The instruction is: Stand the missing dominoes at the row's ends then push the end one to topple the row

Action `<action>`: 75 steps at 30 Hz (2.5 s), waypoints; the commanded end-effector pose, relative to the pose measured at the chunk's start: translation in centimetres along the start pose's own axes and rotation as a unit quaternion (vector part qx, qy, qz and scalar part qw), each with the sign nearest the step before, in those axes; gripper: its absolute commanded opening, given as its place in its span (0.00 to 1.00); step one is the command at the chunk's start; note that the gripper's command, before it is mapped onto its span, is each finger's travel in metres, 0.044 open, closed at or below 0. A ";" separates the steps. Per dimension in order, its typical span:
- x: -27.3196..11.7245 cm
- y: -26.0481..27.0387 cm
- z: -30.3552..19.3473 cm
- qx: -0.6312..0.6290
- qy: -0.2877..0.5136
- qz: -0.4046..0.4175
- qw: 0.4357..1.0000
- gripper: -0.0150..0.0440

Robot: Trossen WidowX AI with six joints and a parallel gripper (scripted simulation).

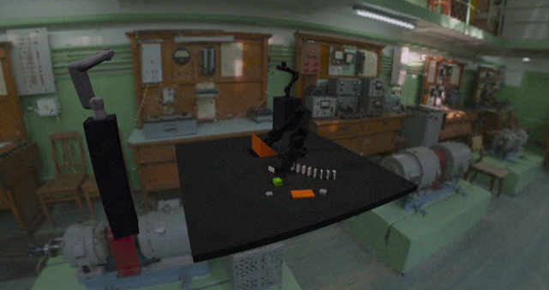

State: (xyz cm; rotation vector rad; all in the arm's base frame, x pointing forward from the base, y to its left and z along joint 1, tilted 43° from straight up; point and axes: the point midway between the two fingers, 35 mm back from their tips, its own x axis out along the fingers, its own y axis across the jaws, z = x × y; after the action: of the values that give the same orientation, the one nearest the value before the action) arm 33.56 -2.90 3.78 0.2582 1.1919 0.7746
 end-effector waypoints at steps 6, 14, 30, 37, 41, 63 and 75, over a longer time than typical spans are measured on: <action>0.1 0.1 -0.1 0.003 -0.001 0.003 1.000 0.79; -0.1 0.1 -0.1 0.003 -0.001 0.003 1.000 1.00; -12.8 -0.4 -0.2 0.004 0.003 -0.001 1.000 1.00; -7.4 -8.0 -5.8 0.094 0.002 -0.002 0.996 1.00; -5.5 -9.8 -7.9 0.122 0.002 -0.001 0.992 1.00; 1.8 -9.9 -8.1 0.122 0.001 0.000 0.993 1.00; 2.5 -9.8 -8.2 0.122 0.001 0.000 0.993 0.96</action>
State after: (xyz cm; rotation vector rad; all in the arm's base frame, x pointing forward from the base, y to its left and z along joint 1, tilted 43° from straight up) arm 30.73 -10.36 -6.47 0.4452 1.2842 0.6268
